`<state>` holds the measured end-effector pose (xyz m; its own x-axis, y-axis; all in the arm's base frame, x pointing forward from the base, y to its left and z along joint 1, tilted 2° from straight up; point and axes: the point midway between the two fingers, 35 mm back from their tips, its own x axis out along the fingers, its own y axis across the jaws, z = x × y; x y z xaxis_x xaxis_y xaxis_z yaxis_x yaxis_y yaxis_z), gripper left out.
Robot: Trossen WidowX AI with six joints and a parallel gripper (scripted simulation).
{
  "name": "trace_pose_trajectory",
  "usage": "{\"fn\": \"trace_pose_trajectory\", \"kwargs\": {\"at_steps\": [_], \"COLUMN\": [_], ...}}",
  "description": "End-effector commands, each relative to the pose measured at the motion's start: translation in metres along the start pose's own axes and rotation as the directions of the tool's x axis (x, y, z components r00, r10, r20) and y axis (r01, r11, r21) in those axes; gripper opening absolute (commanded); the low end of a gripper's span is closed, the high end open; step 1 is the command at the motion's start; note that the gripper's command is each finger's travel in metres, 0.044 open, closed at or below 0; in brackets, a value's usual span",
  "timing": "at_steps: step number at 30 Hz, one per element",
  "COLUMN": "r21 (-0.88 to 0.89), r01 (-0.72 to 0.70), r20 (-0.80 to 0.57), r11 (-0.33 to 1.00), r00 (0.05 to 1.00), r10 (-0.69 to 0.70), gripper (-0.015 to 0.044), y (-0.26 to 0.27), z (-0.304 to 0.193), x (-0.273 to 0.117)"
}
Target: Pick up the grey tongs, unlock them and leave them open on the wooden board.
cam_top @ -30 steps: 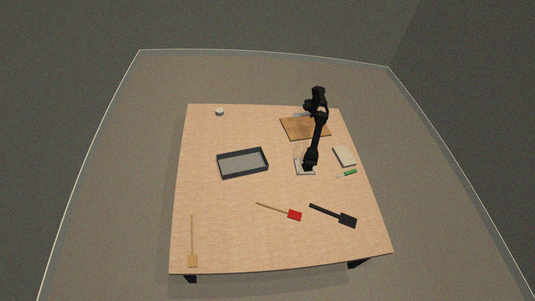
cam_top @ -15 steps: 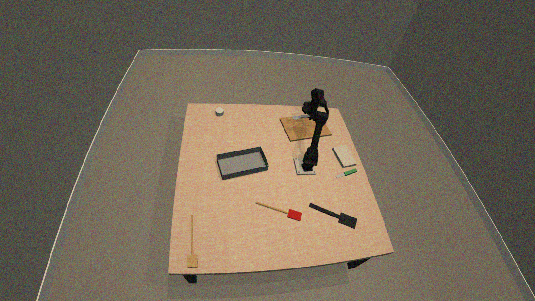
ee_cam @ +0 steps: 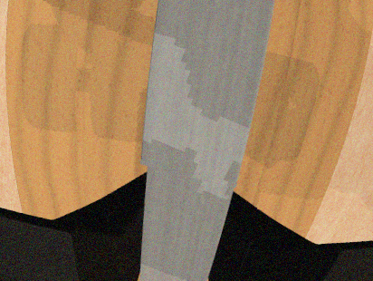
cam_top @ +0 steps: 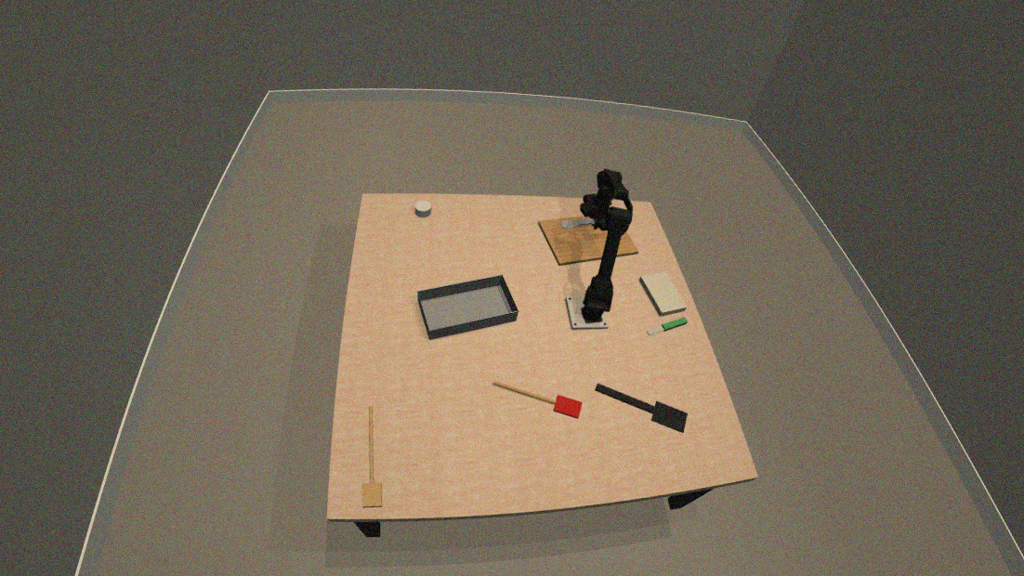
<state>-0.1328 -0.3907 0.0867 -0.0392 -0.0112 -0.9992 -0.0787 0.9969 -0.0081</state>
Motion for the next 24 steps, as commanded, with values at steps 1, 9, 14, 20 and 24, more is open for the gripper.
{"fn": "trace_pose_trajectory", "kwargs": {"at_steps": [1,9,14,20,24], "r21": [-0.004,-0.004,0.000,0.000,0.000], "r01": [0.001,-0.001,-0.005,-0.005,-0.005], "r20": [0.004,0.005,0.003,0.003,0.003], "r11": [1.000,1.000,1.000,1.000,1.000], "r00": [1.000,1.000,1.000,1.000,1.000], "r10": [-0.001,0.001,0.005,0.005,0.005], "gripper": [-0.0150,-0.0150,-0.0097,0.0060,0.0165], "y": [0.0007,0.0024,0.0029,0.0029,0.0029], "z": [0.0009,0.0016,0.0012,0.0012,0.0012], "x": [0.0073,0.0162,0.0150,0.0150,0.0150]}}
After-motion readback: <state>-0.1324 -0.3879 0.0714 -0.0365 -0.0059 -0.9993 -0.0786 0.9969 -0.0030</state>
